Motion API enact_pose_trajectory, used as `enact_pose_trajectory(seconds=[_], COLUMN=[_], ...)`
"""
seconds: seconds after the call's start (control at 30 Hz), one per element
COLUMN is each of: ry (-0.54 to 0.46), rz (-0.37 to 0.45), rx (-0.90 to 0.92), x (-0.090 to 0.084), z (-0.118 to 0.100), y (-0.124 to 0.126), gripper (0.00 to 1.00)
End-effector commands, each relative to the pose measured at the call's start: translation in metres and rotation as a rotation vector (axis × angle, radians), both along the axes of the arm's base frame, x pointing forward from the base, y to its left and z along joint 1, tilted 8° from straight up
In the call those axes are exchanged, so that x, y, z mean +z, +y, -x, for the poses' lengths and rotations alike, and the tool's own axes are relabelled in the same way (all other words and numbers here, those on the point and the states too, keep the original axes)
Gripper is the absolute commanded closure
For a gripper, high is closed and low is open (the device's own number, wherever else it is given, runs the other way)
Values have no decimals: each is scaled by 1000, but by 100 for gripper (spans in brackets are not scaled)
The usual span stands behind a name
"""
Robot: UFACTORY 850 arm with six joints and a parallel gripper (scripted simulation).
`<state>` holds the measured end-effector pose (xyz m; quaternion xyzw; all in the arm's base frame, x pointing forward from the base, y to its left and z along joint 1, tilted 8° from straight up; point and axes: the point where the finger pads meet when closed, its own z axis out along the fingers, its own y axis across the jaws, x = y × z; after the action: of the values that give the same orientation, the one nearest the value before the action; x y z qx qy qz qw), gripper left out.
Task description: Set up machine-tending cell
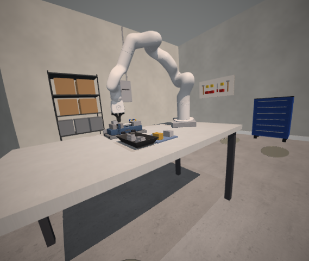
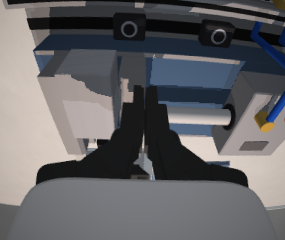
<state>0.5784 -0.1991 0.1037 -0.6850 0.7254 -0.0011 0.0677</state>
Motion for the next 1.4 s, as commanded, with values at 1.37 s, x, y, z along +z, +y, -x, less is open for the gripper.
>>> enact_pose_trajectory(seconds=[1.37], ry=[-2], rz=[1], rx=[0], x=[2], z=[-12], y=[-1], gripper=[100])
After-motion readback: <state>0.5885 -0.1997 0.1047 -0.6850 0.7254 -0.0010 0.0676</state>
